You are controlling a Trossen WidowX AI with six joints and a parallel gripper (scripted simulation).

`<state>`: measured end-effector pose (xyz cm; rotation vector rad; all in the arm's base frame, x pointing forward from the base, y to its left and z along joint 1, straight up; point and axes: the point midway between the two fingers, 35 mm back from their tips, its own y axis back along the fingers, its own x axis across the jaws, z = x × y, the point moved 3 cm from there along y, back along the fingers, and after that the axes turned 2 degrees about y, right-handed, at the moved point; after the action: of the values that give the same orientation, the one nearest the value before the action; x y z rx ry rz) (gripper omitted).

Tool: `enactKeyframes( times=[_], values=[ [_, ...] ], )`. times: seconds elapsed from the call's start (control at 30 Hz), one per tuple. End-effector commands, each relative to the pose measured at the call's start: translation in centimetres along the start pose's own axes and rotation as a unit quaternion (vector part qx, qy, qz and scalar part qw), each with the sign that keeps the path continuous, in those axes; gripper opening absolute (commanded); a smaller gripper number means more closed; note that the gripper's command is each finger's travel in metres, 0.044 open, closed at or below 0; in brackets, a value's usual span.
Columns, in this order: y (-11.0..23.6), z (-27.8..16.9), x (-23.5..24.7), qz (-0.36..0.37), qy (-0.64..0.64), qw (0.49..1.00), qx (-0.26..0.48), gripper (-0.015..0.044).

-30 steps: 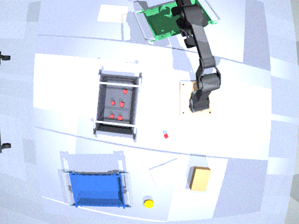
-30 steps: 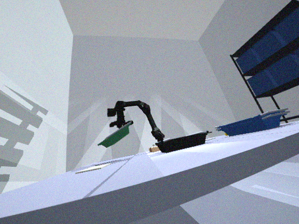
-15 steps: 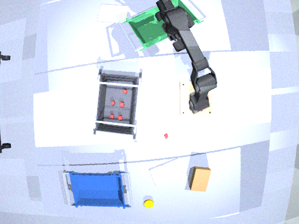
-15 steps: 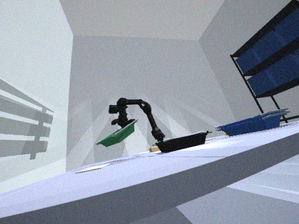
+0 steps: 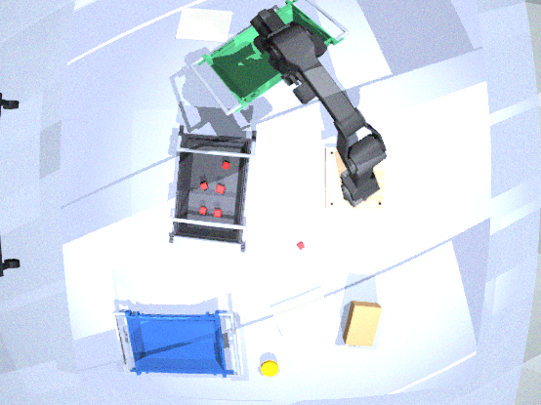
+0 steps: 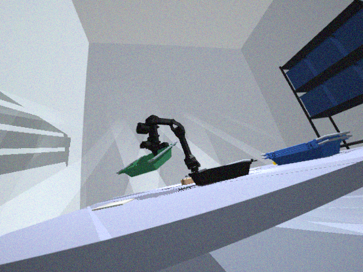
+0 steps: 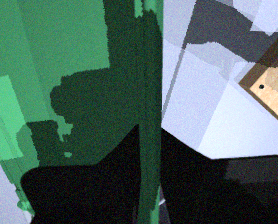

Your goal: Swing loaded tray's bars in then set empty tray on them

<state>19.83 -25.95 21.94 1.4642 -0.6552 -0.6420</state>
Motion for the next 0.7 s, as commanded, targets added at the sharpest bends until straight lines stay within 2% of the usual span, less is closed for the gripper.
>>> enactKeyframes(
  times=[0.0, 0.67],
  values=[
    [0.4, -1.5, 0.2, 0.009, 0.017, 1.000, 0.000, 0.0000],
    [0.4, -9.3, -0.5, 0.009, 0.117, 0.993, 0.003, 0.0000]
  ],
)
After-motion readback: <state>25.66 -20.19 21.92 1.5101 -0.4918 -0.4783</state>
